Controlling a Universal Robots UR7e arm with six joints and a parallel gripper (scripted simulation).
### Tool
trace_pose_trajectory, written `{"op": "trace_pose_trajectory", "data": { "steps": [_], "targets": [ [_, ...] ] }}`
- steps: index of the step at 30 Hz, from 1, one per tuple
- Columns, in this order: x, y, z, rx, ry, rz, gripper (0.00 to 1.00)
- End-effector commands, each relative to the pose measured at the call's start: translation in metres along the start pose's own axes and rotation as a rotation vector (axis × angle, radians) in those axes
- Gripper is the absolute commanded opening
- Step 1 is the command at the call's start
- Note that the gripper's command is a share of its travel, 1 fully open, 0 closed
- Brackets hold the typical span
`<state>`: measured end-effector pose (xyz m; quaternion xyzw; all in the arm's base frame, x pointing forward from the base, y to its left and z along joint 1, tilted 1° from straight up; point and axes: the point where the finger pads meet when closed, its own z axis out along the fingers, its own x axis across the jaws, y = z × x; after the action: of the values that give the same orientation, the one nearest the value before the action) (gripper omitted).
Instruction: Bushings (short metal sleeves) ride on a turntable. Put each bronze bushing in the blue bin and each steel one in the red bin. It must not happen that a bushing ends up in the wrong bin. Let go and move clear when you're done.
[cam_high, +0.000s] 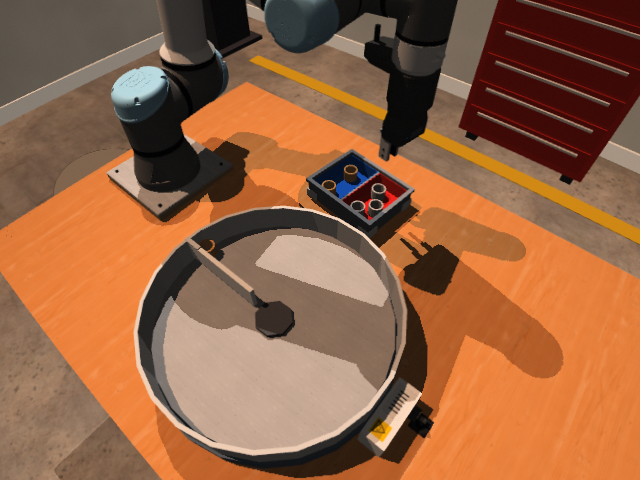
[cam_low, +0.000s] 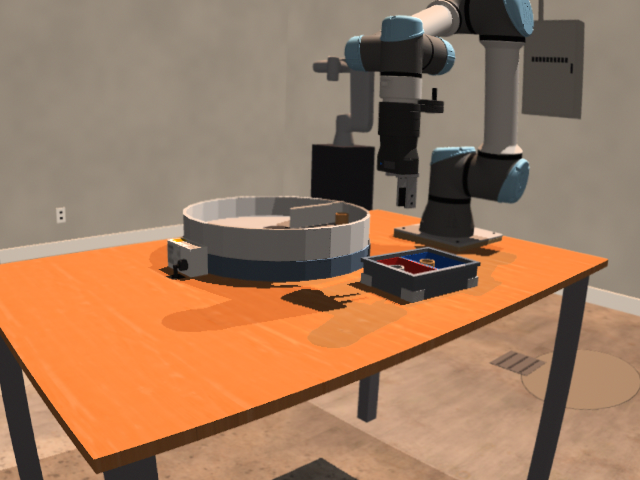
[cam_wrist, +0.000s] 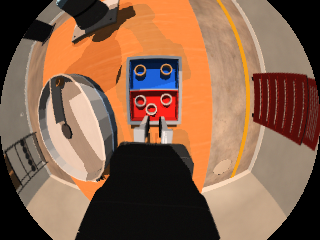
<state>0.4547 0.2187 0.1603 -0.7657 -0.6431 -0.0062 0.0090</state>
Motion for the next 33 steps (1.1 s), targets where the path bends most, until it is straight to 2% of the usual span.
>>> {"op": "trace_pose_trajectory", "data": {
  "steps": [1, 7, 8, 12, 15, 16, 18, 22, 25, 30, 33],
  "targets": [
    [0.0, 0.0, -0.001, -0.002, 0.001, 0.0, 0.42],
    [0.0, 0.0, -0.001, -0.002, 0.001, 0.0, 0.42],
    [-0.01, -0.003, 0.0, -0.002, 0.001, 0.002, 0.4],
    [-0.049, -0.014, 0.004, -0.001, 0.001, 0.012, 0.4],
    [-0.049, -0.014, 0.004, -0.001, 0.001, 0.012, 0.4],
    [-0.059, -0.017, 0.005, -0.001, 0.001, 0.015, 0.4],
    [-0.059, -0.017, 0.005, -0.001, 0.001, 0.015, 0.4],
    [-0.098, -0.029, 0.008, -0.001, 0.001, 0.025, 0.4],
    [-0.098, -0.029, 0.008, -0.001, 0.001, 0.025, 0.4],
    [-0.147, -0.043, 0.013, -0.001, 0.001, 0.037, 0.4],
    [-0.147, -0.043, 0.013, -0.001, 0.001, 0.037, 0.4]
  ]
}}
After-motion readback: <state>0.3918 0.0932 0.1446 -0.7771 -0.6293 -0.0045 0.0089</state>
